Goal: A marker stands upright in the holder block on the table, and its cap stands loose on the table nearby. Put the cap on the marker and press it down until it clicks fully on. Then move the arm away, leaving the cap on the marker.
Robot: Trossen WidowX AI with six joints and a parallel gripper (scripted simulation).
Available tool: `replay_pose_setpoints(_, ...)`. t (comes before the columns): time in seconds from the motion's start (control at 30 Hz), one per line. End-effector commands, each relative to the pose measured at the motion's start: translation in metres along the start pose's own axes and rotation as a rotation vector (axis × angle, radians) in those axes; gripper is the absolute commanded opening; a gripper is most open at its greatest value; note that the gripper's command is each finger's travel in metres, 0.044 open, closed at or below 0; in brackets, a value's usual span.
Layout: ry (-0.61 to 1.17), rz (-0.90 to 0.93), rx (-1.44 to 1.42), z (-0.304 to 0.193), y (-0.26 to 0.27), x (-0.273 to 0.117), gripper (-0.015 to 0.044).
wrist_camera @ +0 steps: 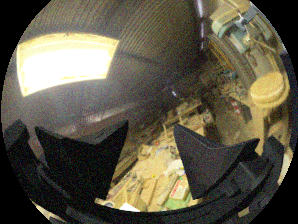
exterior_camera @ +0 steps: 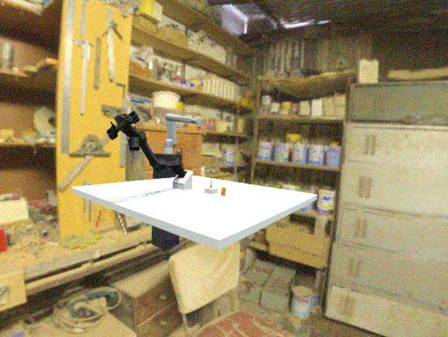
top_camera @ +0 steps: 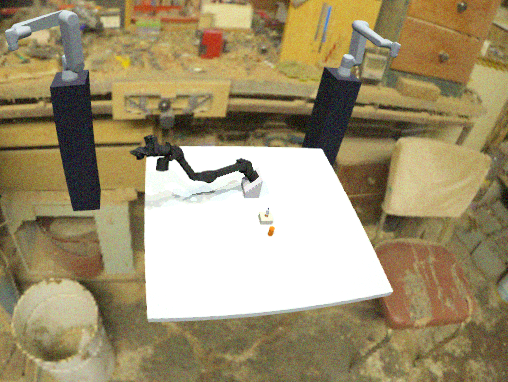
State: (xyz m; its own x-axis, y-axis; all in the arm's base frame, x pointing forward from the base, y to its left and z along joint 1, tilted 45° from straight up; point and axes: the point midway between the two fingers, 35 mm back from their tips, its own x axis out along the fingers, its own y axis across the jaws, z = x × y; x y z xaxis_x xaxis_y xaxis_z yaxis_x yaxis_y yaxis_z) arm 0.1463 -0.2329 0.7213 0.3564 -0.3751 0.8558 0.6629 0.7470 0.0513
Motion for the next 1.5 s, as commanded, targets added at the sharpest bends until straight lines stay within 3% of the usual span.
replay_pose_setpoints(0.0, -0.146, 0.056, 0.025, 0.07, 0.016, -0.013, 0.0249)
replay_pose_setpoints(0.33, -0.448, 0.29, 0.047, 0.215, 0.09, -0.072, 0.0249)
replay_pose_setpoints(0.63, -0.589, 0.572, -0.004, 0.285, 0.189, -0.144, 0.0249)
replay_pose_setpoints(1.13, -0.526, 1.012, -0.089, 0.282, 0.347, -0.249, 0.0249)
replay_pose_setpoints(1.47, -0.42, 1.151, -0.142, 0.245, 0.403, -0.279, 0.0249)
